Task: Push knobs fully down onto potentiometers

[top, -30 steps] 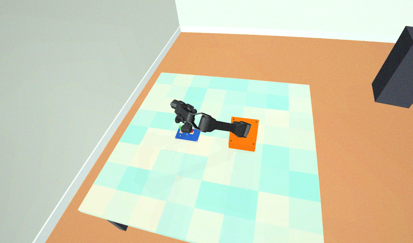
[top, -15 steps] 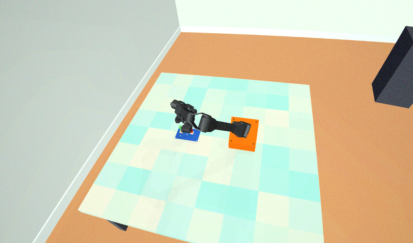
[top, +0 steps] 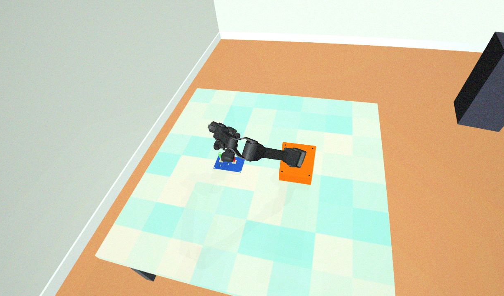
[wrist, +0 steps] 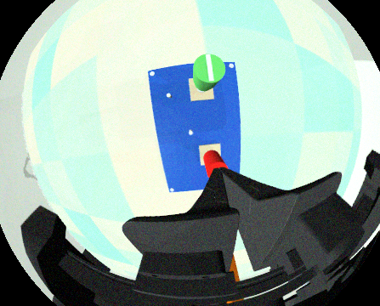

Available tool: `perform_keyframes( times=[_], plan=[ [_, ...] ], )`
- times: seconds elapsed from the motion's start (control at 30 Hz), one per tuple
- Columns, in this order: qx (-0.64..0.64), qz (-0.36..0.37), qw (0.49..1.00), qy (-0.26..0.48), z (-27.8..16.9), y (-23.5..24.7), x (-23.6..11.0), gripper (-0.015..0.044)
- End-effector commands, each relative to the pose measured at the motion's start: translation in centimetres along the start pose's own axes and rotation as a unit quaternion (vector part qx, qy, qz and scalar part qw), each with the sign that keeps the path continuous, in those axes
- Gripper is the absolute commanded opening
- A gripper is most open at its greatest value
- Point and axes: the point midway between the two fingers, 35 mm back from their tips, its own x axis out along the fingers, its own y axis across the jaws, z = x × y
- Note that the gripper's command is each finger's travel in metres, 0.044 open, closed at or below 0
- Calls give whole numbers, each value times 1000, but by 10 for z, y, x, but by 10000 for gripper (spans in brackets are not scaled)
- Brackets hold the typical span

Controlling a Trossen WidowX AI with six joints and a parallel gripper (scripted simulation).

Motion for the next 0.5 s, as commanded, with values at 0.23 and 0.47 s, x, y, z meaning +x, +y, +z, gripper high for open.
perform_keyframes(
  times=[0.23,0.47],
  plan=[
    [0,3,1000,-1,1,1,4,0],
    [0,3,1000,-1,1,1,4,0]
  ],
)
